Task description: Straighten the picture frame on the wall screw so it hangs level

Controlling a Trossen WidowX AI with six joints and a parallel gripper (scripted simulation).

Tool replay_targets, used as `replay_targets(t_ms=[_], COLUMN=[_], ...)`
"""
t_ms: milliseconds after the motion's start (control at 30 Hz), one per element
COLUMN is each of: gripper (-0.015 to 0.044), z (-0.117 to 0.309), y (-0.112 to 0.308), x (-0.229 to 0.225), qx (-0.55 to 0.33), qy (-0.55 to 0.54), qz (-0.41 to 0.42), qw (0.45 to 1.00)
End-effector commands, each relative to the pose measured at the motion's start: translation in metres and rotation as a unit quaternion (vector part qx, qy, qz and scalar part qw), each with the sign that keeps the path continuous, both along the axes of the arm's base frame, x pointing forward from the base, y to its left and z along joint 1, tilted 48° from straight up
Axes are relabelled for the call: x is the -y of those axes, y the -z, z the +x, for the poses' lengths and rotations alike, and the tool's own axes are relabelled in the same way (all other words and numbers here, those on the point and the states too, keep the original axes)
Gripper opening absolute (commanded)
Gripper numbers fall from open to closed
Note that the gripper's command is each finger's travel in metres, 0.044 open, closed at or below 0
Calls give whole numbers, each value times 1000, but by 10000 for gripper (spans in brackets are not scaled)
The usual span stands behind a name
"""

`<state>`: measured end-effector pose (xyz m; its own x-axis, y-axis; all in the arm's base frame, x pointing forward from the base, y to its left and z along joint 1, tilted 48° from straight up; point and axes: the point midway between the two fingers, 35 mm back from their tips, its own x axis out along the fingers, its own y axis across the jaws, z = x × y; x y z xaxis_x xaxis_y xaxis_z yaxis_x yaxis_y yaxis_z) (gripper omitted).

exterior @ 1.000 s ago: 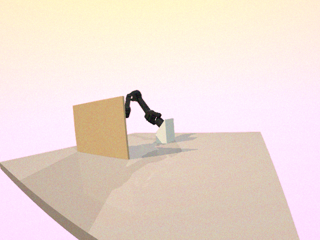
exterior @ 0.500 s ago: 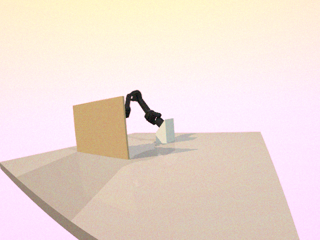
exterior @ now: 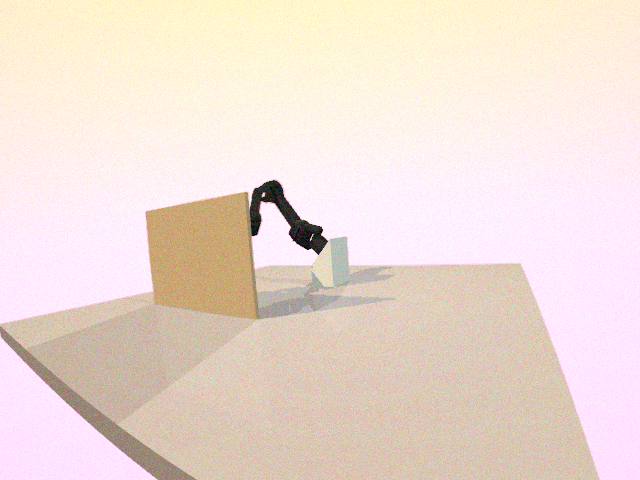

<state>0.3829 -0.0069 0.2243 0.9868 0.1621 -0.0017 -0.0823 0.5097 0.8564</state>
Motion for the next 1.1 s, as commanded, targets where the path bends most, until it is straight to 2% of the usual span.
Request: replay_targets(t_ms=[0,1067], gripper=[0,0], z=[0,-1], y=[-1,2], x=[-2,-8], qx=[3,3], qy=[-4,-4], qz=[1,1], qw=[1000,1000])
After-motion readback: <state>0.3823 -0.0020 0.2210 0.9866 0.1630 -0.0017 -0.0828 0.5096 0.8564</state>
